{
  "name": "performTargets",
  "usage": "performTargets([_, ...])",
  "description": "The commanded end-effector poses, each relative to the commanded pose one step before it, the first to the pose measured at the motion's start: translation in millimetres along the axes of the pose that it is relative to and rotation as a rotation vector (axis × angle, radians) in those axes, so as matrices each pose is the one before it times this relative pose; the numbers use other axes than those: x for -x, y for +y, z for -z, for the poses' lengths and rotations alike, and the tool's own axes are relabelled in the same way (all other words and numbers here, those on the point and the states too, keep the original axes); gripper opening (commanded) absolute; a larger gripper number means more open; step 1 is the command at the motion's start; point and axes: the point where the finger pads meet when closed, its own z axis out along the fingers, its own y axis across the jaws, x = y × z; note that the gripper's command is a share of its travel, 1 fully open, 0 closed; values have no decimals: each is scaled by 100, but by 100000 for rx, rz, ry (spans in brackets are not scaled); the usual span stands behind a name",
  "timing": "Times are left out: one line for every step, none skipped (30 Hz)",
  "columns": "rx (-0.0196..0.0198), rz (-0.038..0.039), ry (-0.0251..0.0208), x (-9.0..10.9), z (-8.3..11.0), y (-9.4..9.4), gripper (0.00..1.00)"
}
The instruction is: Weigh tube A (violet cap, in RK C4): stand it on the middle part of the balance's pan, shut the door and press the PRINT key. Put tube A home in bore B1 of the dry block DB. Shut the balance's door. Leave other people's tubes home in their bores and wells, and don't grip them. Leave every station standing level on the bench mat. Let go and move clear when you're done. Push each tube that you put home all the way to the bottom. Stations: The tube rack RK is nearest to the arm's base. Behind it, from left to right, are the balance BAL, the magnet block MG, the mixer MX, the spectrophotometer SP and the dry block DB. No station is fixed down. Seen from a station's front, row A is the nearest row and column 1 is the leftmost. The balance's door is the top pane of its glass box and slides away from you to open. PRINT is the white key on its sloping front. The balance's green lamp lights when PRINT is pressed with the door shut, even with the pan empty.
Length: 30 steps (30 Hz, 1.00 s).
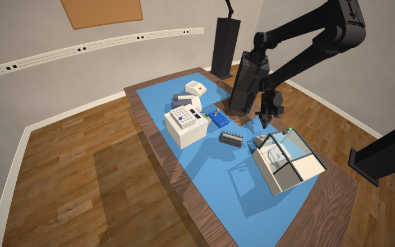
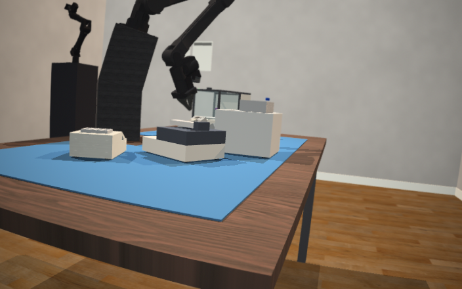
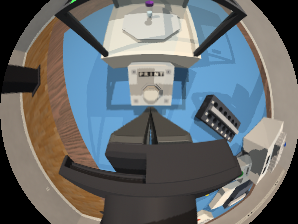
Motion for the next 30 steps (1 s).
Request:
performTargets([-31,1291,-190,51,1711,-55,0])
performTargets([61,12,317,-80,170,18,0])
performTargets([-28,10,-210,49,170,-4,0])
performTargets([-47,9,-323,78,170,-8,0])
performTargets([44,12,218,-55,170,14,0])
performTargets([70,13,372,-93,170,20,0])
performTargets([-24,6,-186,43,170,-3,0])
performTargets([0,0,0,0,0,0,0])
performTargets([0,0,0,0,0,0,0])
performTargets([225,5,1176,-404,158,87,0])
performTargets([-203,-6,-1250,417,180,-66,0])
performTargets([-44,-1,-306,72,167,-8,0])
performTargets([-6,2,31,-9,179,-8,0])
performTargets([102,4,562,-140,170,28,0])
performTargets([18,1,57,-17,170,8,0])
performTargets([-80,-2,-527,127,170,-16,0])
performTargets([0,0,-51,11,170,3,0])
performTargets([106,4,588,-146,170,29,0])
performTargets([30,1,130,-35,170,11,0])
performTargets([-89,-3,-581,140,170,-18,0])
performTargets([-14,0,-134,31,169,0,0])
performTargets([103,4,568,-141,170,29,0])
performTargets([47,2,230,-59,170,15,0])
performTargets([-83,-3,-550,133,169,-17,0])
performTargets([0,0,0,0,0,0,0])
performTargets([0,0,0,0,0,0,0])
performTargets([276,8,1548,-418,166,81,0])
performTargets([-89,-3,-571,170,138,-25,0])
performTargets([-120,-1051,74,-75,-699,-53,0])
performTargets([0,0,0,1,1,0,0])
